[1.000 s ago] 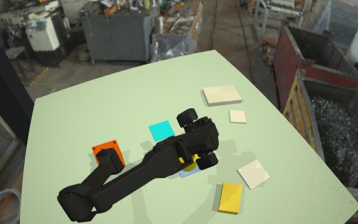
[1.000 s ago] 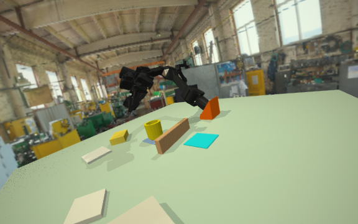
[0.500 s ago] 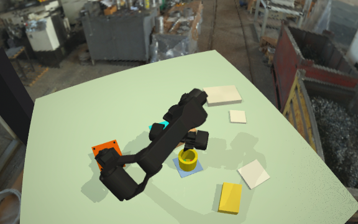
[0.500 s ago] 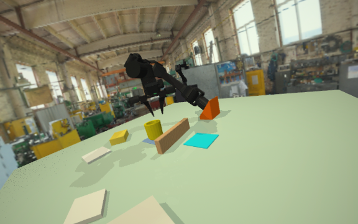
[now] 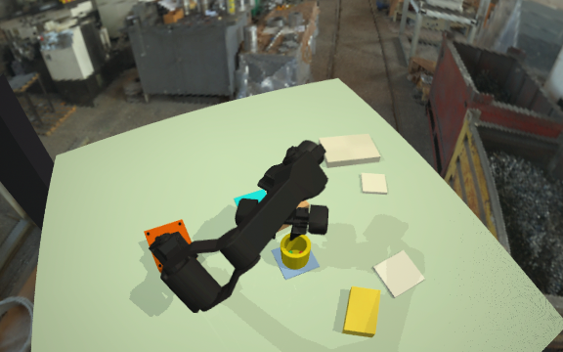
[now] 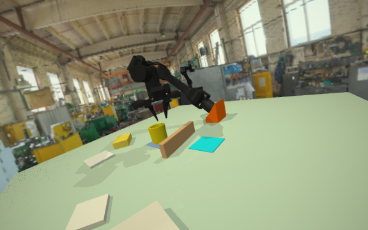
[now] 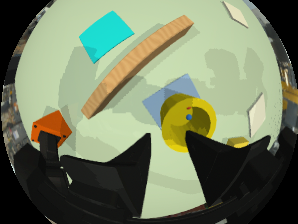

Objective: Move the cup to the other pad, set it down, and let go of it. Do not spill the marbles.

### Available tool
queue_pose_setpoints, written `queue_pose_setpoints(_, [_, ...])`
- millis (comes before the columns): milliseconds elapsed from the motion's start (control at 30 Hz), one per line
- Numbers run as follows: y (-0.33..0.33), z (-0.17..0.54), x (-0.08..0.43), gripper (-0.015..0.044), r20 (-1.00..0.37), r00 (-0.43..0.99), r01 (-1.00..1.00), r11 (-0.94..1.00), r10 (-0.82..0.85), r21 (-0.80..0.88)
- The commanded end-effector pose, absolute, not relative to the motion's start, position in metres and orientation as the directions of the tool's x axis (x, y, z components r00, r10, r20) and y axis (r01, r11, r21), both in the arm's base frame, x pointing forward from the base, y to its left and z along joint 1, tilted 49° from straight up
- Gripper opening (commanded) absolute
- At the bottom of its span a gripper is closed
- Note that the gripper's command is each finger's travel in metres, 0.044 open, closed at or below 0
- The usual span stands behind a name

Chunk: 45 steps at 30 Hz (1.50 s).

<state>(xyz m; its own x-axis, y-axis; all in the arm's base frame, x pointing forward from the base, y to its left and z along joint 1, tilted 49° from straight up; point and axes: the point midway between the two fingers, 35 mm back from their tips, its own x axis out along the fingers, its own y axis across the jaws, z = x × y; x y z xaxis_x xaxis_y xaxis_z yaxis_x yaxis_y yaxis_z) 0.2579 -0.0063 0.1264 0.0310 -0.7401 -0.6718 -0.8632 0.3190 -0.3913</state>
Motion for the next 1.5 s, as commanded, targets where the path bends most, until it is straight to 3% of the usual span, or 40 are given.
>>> queue_pose_setpoints(0, [-0.011, 0.123, 0.258, 0.0167, -0.668, 0.03, -0.865, 0.315, -0.744, -0.39])
queue_pose_setpoints(1100, [-0.049, 0.091, 0.258, 0.0167, -0.665, 0.031, -0.865, 0.314, -0.747, -0.393])
queue_pose_setpoints(1467, [-0.047, 0.092, 0.258, 0.0093, -0.669, 0.029, -0.863, 0.319, -0.743, -0.392])
